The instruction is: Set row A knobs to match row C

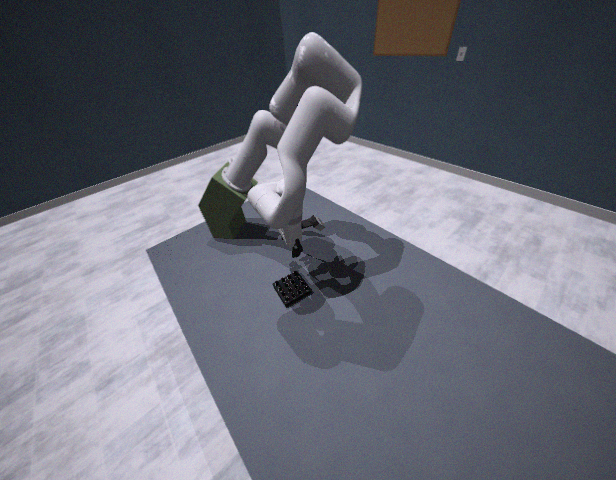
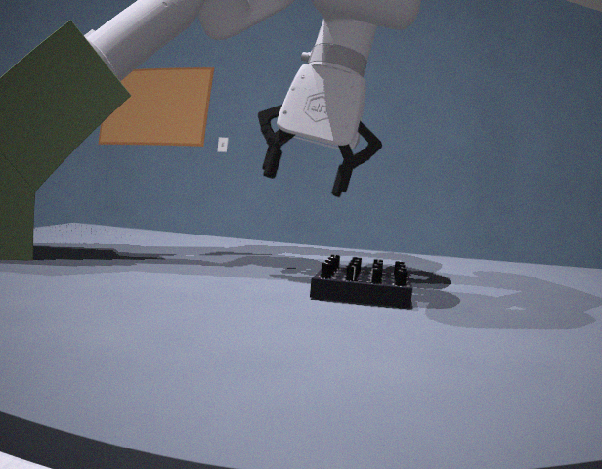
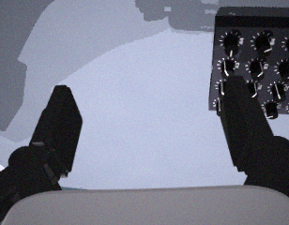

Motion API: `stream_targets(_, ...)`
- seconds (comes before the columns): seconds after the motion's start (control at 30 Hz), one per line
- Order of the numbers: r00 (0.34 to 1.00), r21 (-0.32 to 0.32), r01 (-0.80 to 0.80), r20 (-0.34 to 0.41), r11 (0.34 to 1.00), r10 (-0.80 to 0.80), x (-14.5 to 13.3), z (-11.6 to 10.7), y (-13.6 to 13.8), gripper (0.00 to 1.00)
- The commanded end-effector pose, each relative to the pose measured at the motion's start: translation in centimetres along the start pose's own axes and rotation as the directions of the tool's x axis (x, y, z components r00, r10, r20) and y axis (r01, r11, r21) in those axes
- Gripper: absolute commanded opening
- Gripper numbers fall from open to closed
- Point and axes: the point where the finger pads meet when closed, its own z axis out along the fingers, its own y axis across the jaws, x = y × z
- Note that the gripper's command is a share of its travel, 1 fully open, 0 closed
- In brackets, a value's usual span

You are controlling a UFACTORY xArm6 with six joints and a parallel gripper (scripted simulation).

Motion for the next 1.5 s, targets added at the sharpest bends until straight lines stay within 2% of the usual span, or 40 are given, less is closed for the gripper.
stream_targets(0.0, 0.999, -0.053, 0.033, -0.013, 0.998, -0.034, -1.1, 0.6, 2.5, 1.0)
stream_targets(0.1, 0.999, -0.062, 0.04, -0.014, 0.997, -0.041, -1.4, 0.7, 3.0, 1.0)
stream_targets(0.33, 0.994, -0.144, 0.1, -0.017, 0.984, -0.104, -3.7, 1.8, 7.5, 1.0)
stream_targets(0.53, 0.991, -0.183, 0.128, -0.017, 0.975, -0.133, -4.8, 2.2, 9.6, 1.0)
stream_targets(1.47, 0.99, -0.194, 0.136, -0.015, 0.972, -0.141, -5.1, 2.4, 10.2, 1.0)
